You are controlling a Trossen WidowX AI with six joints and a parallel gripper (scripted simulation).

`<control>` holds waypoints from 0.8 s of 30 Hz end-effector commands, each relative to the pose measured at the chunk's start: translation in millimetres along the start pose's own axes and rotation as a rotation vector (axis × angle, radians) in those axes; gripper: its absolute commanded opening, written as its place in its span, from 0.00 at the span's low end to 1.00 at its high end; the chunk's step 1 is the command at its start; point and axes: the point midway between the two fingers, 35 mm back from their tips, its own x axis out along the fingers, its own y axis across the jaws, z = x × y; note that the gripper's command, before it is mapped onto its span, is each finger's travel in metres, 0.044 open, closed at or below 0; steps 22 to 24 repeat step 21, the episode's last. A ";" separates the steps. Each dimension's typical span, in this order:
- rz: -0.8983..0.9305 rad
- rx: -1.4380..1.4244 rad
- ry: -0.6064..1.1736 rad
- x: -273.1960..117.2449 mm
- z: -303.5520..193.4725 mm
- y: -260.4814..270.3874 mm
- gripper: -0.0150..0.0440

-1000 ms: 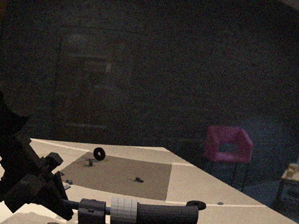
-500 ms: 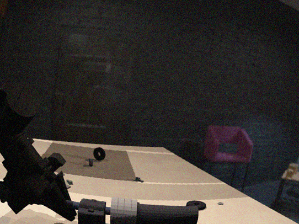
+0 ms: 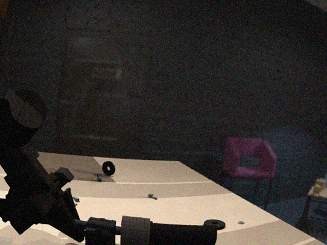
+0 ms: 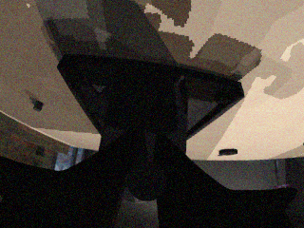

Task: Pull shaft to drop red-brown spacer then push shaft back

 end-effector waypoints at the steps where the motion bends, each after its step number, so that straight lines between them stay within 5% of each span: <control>1: 0.000 0.005 0.007 1.4 -4.3 1.1 0.25; 7: 0.000 0.005 0.008 1.4 -4.4 1.2 0.25; 21: -0.001 0.000 -0.001 -4.3 -0.7 -0.1 0.88; 24: -0.001 0.000 -0.001 -4.3 -0.7 -0.1 0.88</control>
